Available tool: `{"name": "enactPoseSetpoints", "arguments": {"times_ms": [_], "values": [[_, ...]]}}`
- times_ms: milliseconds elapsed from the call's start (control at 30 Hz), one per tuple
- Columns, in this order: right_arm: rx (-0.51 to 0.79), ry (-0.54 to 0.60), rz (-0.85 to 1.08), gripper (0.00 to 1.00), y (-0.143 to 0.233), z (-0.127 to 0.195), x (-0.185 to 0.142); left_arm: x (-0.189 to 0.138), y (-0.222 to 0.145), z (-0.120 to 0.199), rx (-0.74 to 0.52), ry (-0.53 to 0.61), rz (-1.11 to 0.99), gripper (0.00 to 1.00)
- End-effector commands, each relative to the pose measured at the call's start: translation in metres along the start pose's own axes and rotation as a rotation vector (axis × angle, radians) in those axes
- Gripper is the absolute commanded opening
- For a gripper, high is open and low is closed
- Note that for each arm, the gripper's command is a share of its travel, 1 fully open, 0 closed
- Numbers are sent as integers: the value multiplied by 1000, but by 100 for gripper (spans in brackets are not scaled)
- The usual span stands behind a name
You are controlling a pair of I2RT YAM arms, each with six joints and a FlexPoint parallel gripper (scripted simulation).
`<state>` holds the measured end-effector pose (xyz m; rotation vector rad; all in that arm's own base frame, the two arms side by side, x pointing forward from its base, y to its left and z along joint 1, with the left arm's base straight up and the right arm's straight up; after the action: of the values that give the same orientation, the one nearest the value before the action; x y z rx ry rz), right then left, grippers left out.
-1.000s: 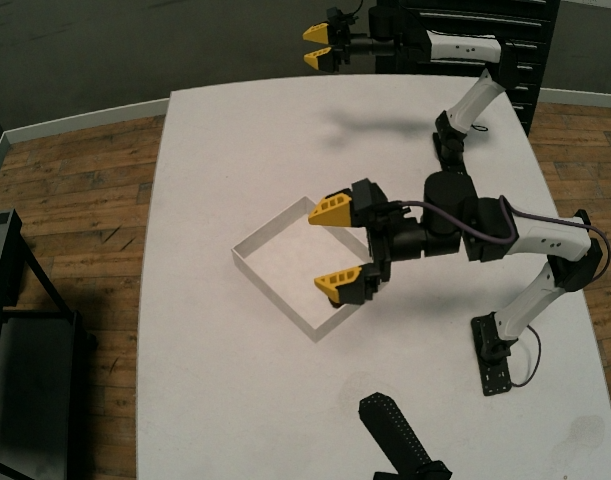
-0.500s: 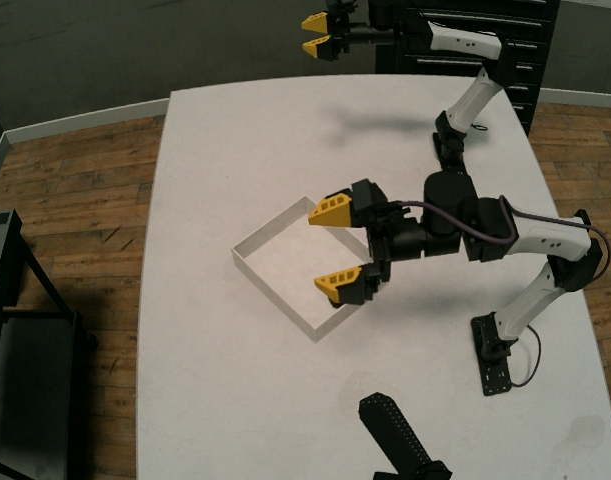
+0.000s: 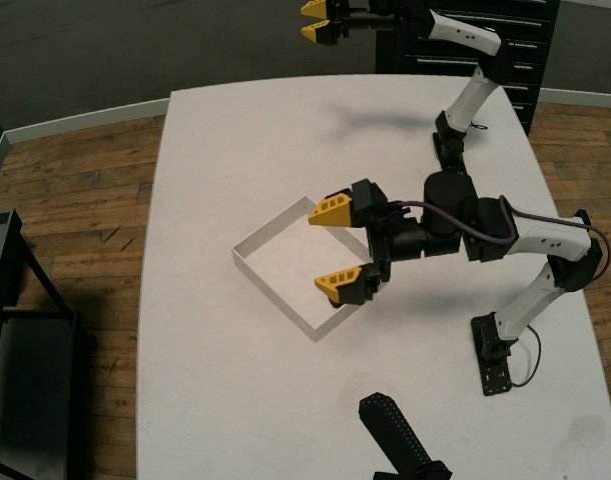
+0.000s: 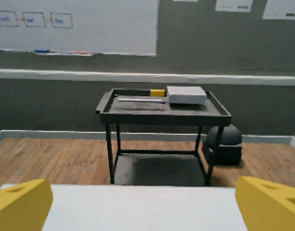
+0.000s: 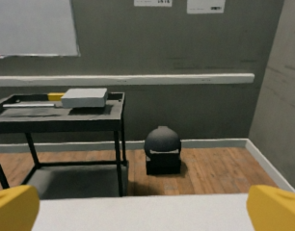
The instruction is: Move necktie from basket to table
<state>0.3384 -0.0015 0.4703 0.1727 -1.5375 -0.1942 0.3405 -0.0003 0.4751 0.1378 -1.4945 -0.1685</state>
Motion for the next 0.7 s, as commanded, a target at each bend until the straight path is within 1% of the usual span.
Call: {"name": "enactPoseSetpoints", "arguments": {"times_ms": [0, 233, 667], "values": [[1, -6, 0, 100, 4, 2, 15, 13, 0, 4, -8, -30, -7, 100], [1, -6, 0, 100, 6, 3, 25, 13, 0, 4, -8, -30, -7, 100], [2, -7, 0, 100, 6, 3, 25, 10, -1, 4, -8, -30, -7, 100]]}}
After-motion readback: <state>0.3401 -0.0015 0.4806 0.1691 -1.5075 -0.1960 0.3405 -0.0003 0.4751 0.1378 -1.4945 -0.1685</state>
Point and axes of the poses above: on each arm, the point where the finger pads meet when closed, its own z axis back along the fingers, its own y axis across the jaws, x = y × z, the point moved 4 cm from there along z, back along the fingers, and after that the axes turned 13 degrees about -z, right-handed, at the moved point
